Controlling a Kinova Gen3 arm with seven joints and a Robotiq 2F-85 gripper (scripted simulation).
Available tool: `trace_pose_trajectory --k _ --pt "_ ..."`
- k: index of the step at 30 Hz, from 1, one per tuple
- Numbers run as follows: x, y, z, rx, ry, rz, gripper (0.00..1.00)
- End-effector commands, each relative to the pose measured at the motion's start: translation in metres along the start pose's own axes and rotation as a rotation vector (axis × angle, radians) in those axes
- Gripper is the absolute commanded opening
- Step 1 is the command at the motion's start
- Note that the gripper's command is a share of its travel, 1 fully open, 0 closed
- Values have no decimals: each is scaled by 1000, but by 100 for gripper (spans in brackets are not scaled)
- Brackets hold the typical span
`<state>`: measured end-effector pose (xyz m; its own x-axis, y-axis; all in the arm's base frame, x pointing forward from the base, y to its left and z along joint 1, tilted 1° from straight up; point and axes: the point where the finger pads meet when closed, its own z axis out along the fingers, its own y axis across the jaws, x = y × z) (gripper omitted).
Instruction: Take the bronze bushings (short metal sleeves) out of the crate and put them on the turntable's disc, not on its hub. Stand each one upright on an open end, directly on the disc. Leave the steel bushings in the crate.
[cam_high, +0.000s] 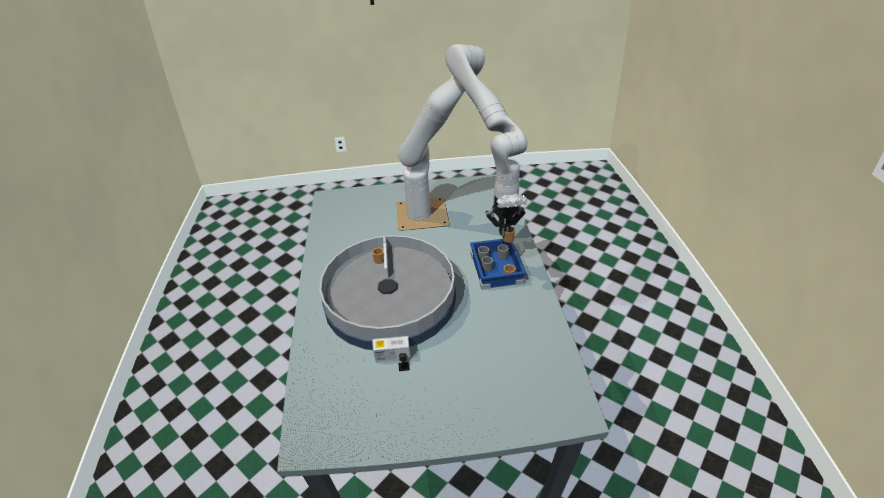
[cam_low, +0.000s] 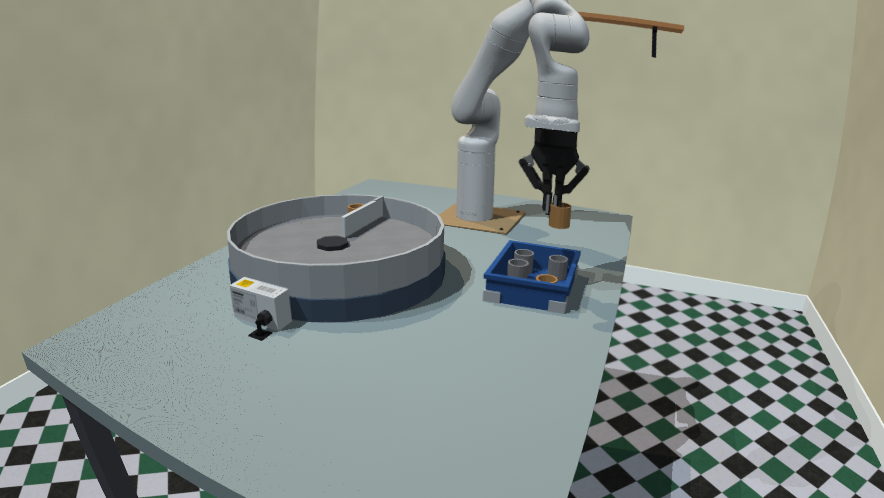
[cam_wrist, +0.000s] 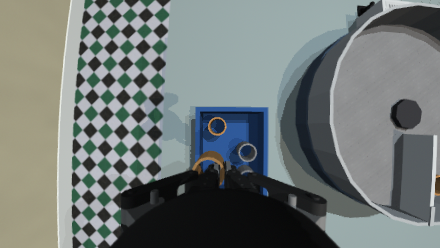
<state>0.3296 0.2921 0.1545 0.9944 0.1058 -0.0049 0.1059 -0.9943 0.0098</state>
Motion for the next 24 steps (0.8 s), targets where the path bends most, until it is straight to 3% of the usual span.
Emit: trace_pose_trajectory --k 1,13,24 --pt "0 2 -3 -2 0 4 0" --pt "-1 20 -2 -2 -1 5 0" --pt "0 77 -3 -1 -1 5 0"
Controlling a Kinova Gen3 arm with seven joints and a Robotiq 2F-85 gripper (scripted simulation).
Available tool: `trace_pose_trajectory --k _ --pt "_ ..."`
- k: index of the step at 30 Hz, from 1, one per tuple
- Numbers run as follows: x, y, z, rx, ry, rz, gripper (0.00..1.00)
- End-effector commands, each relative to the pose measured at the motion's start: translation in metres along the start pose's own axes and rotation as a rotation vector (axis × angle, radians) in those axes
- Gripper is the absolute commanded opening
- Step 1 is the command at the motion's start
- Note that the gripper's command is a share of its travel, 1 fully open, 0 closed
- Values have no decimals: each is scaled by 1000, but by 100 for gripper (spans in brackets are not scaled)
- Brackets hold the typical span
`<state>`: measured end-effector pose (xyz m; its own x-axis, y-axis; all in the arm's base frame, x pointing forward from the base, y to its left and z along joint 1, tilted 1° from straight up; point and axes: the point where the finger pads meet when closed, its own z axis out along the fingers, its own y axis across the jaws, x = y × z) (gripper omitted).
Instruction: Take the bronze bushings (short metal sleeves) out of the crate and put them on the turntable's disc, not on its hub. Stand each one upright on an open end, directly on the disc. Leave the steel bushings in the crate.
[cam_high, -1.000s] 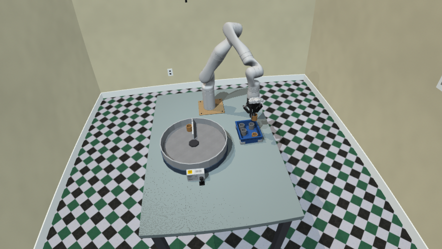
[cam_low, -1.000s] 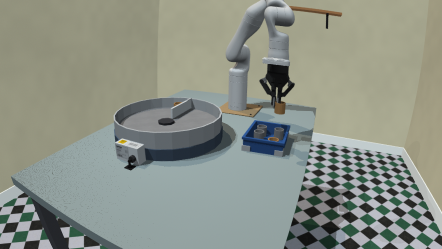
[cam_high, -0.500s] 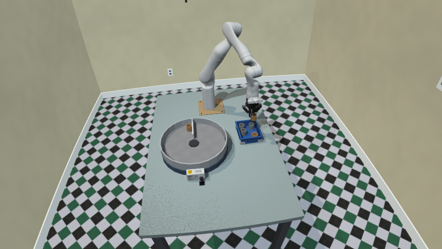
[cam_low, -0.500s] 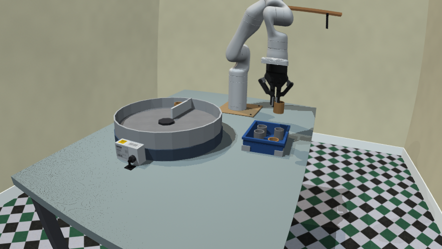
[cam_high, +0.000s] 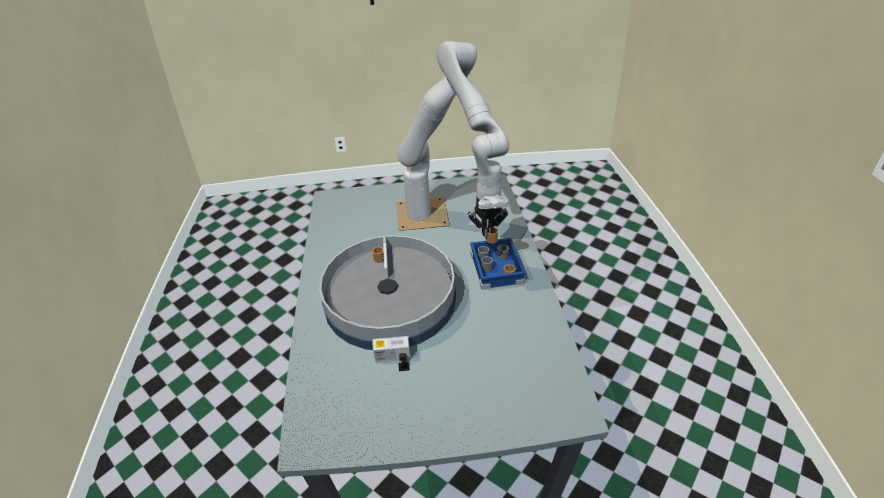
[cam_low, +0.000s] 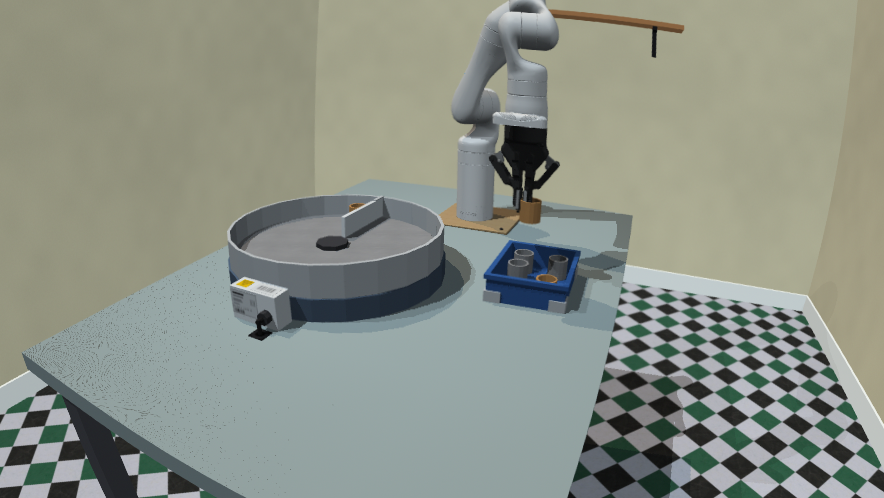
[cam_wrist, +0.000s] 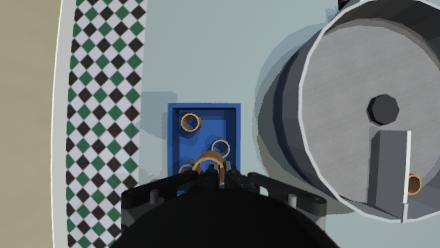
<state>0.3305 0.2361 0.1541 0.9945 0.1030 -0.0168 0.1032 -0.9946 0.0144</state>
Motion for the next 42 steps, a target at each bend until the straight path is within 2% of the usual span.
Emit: trace_pose_trajectory --k 1,3,5,20,22,36,42 --pt "5 27 -3 3 11 2 0" --pt "5 41 -3 3 11 2 0" --pt "5 41 -3 3 11 2 0" --pt "6 152 -3 6 11 3 0" --pt "6 152 -3 6 11 3 0" --pt "10 238 -5 6 19 6 0" --pt "10 254 -5 6 19 1 0"
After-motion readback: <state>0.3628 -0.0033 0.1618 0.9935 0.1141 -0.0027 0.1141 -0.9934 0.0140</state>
